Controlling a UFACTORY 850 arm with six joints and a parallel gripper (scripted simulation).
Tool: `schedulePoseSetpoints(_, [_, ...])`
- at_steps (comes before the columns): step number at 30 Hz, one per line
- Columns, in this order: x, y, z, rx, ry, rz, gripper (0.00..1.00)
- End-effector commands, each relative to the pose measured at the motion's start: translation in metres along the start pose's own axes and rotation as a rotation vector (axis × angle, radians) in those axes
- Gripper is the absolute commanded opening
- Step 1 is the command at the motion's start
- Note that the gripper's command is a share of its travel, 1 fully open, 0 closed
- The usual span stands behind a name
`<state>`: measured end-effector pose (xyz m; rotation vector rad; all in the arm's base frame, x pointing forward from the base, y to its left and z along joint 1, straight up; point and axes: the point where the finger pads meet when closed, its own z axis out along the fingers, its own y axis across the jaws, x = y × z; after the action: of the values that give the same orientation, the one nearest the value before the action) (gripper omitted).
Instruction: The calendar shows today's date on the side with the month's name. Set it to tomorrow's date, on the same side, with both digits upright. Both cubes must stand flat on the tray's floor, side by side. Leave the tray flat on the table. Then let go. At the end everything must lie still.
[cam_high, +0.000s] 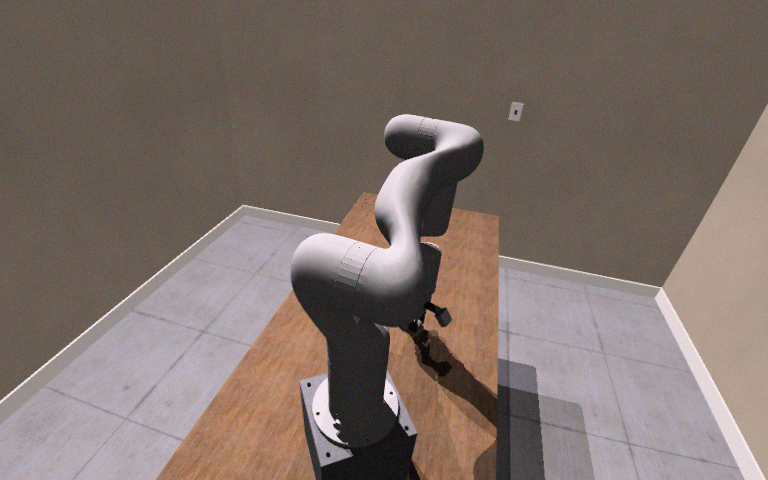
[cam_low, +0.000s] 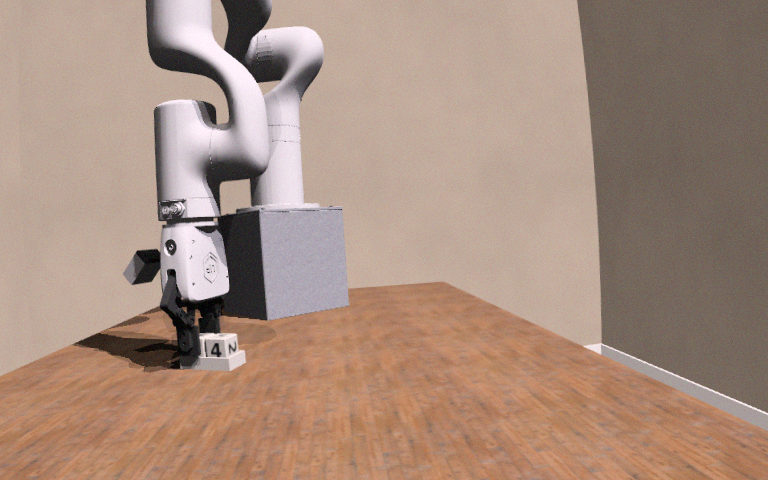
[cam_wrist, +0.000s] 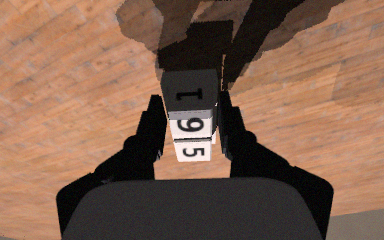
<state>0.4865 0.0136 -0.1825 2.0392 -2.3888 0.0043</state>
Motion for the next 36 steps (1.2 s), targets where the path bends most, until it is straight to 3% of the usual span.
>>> schedulePoseSetpoints(1, [-0.0002, -0.0009, -0.0005, 0.001, 0.0, 0.0, 0.49])
schedulePoseSetpoints(18, [-0.0002, -0.0009, -0.0005, 0.001, 0.0, 0.0, 0.49])
schedulePoseSetpoints(19, [-0.0002, -0.0009, -0.0005, 0.001, 0.0, 0.0, 0.29])
schedulePoseSetpoints(36, [-0.0002, -0.0009, -0.0005, 0.001, 0.0, 0.0, 0.29])
